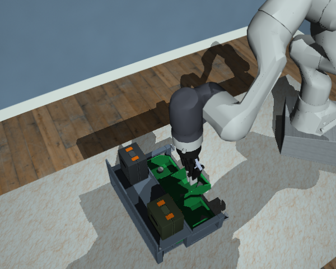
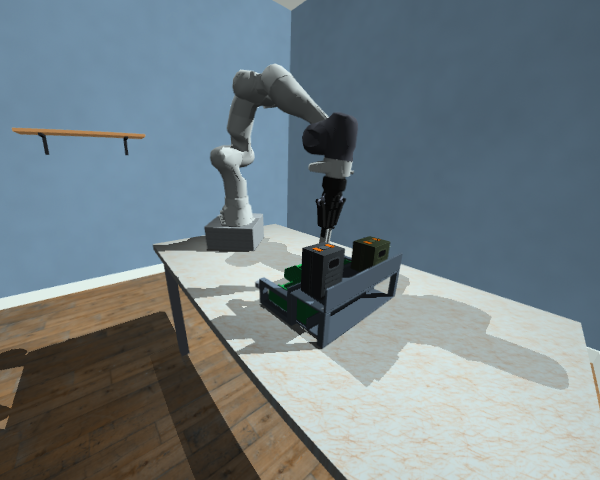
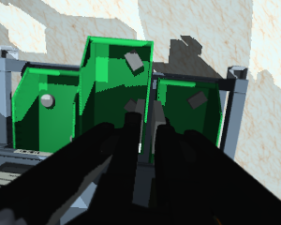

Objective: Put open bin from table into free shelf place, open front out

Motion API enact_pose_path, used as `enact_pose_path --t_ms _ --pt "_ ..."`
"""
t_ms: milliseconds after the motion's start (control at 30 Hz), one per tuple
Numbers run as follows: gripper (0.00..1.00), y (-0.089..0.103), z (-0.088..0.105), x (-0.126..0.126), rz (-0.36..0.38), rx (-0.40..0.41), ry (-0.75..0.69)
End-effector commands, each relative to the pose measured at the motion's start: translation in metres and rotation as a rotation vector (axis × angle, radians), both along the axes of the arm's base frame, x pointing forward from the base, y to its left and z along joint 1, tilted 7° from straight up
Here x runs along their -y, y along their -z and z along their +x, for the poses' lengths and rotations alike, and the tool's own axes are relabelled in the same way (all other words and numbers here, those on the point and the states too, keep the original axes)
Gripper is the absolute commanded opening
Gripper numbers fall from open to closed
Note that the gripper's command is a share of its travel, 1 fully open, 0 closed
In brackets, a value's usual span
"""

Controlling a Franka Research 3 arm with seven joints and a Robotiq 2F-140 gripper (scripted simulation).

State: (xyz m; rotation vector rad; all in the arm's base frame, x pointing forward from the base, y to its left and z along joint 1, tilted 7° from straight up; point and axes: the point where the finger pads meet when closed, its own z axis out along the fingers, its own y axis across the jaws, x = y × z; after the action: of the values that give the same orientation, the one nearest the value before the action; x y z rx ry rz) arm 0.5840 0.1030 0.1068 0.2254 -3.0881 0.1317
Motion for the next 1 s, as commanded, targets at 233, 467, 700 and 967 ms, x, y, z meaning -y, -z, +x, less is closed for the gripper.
enact_pose_path --t_ms 233,467,700,967 --pt "0.06 -0.0045 -0.0004 0.0004 -0.004 -0.001 0.004" --pt "0.0 -0.0048 -0.0004 0.0004 -0.004 -0.001 0.004" --pt "0.0 -0.0048 -0.0004 0.0004 -0.004 -0.001 0.004" --pt "0.0 -0.0048 -0.0004 0.0004 -0.004 -0.001 0.004"
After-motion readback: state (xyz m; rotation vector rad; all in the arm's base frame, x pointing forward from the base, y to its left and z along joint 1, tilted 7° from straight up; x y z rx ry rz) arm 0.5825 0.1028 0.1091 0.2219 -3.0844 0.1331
